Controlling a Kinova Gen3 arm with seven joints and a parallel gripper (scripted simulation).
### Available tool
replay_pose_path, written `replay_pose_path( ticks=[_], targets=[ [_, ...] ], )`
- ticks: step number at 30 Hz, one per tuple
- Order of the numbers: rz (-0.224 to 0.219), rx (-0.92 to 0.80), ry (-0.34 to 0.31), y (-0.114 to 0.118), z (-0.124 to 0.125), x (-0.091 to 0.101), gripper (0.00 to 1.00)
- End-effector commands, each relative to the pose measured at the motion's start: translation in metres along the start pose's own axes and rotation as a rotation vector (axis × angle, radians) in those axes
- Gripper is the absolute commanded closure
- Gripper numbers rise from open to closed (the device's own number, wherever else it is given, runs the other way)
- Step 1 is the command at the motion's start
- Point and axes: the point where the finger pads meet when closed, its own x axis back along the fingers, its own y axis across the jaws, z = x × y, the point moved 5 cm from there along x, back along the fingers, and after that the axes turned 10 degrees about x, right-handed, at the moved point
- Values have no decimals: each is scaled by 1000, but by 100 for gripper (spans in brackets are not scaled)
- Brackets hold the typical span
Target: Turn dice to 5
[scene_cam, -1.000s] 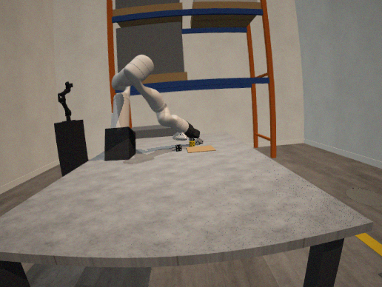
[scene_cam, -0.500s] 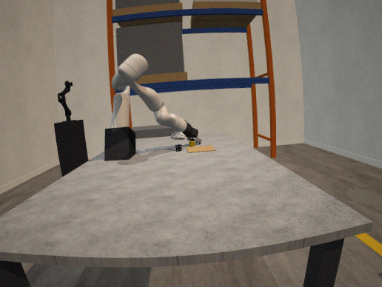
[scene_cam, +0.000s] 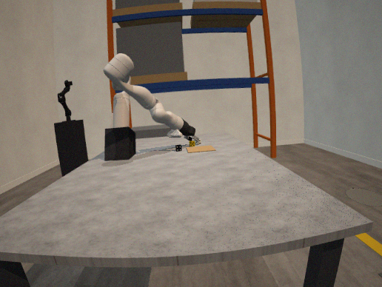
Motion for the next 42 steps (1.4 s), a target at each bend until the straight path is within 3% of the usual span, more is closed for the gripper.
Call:
replay_pose_path(
  ticks=[1,21,34,42],
  targets=[
    [2,-7,-7,-1,-2,2,13],
    [2,-7,-7,-10,-51,29,13],
    [0,-8,0,-10,-54,30,13],
    [-13,-12,50,-11,-57,30,13]
  ],
)
